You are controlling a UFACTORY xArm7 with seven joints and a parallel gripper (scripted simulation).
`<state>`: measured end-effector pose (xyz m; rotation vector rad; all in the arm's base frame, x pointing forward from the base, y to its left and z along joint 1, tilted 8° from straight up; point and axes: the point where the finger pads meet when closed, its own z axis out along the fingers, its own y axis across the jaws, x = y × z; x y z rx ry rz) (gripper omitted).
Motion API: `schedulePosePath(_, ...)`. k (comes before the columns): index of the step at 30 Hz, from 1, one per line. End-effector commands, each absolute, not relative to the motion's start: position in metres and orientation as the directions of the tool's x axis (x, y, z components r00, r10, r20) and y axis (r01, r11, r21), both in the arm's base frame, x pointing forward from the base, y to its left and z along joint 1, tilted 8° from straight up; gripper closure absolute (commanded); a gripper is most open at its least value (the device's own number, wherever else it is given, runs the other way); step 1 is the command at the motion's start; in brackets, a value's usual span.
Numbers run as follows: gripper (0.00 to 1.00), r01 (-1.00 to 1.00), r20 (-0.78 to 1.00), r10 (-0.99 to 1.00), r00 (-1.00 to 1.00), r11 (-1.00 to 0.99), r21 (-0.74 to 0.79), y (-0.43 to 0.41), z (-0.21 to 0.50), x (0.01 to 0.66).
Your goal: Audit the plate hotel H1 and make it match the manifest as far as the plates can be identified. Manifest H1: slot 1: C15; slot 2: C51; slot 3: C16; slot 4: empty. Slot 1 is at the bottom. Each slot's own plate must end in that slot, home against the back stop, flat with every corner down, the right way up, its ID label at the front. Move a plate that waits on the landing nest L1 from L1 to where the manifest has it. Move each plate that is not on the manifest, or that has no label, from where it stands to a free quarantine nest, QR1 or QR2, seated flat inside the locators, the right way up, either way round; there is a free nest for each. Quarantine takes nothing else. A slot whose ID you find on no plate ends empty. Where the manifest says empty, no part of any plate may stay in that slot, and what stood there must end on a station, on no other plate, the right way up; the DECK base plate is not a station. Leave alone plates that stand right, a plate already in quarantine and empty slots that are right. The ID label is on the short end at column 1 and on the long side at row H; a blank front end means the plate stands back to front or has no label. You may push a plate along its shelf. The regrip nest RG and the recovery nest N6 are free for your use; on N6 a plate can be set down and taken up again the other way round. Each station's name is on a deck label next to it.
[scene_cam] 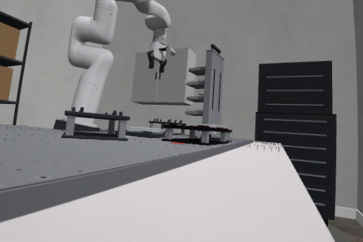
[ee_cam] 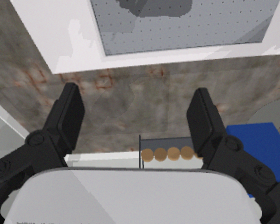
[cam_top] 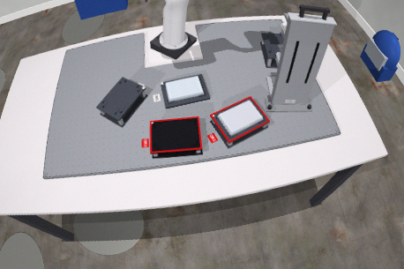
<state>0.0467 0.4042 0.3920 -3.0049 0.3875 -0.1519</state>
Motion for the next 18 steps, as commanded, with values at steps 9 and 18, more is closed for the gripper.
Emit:
schedulePosePath(9,0.0,-0.246,0.084,-0.258,0.963,-0.961,-0.124,0.406,0.377,0.048)
schedulePosePath(18,0.0,-0.246,0.084,-0.258,0.963,-0.961,-0.124,0.408,0.362,0.05)
